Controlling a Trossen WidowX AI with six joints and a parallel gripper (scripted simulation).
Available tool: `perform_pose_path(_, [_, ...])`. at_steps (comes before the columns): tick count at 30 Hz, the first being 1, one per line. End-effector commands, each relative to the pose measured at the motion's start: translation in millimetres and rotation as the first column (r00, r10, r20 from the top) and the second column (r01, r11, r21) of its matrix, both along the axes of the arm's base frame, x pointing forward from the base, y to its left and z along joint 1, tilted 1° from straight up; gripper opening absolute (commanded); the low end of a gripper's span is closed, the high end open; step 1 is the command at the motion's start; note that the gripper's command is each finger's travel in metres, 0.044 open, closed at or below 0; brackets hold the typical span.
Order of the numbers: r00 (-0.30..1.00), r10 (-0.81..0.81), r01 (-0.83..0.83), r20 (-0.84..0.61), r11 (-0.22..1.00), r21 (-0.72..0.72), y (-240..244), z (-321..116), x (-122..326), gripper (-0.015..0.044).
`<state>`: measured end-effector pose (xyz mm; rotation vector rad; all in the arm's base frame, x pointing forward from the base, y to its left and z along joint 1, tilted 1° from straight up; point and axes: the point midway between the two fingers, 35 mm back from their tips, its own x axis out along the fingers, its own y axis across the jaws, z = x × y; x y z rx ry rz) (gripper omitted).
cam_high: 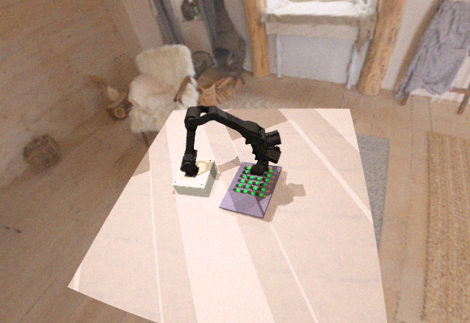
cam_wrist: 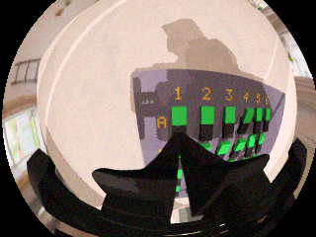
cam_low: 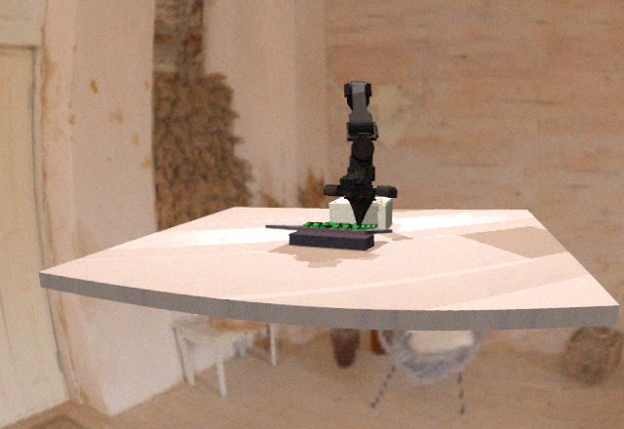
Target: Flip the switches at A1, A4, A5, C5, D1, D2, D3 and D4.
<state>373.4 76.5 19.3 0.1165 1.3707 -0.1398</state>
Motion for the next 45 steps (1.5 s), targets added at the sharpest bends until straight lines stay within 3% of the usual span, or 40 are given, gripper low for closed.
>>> perform_pose_path(1, [1.000, 0.001, -0.001, 0.001, 1.000, -0.006, -1.0, -1.1, 0.2, 0.0000])
perform_pose_path(25, [1.000, 0.001, -0.001, 0.001, 1.000, -0.006, -1.1, -4.3, 0.7, 0.0000])
perform_pose_path(30, [1.000, 0.001, -0.001, -0.024, 1.000, -0.001, 1.0, 56.6, -8.2, 0.0000])
perform_pose_path(38, [1.000, 0.001, -0.001, -0.025, 1.000, -0.001, 1.0, 60.2, -9.1, 0.0000])
perform_pose_path(45, [1.000, 0.001, -0.001, -0.025, 1.000, -0.008, -82.6, 63.9, -4.8, 0.0000])
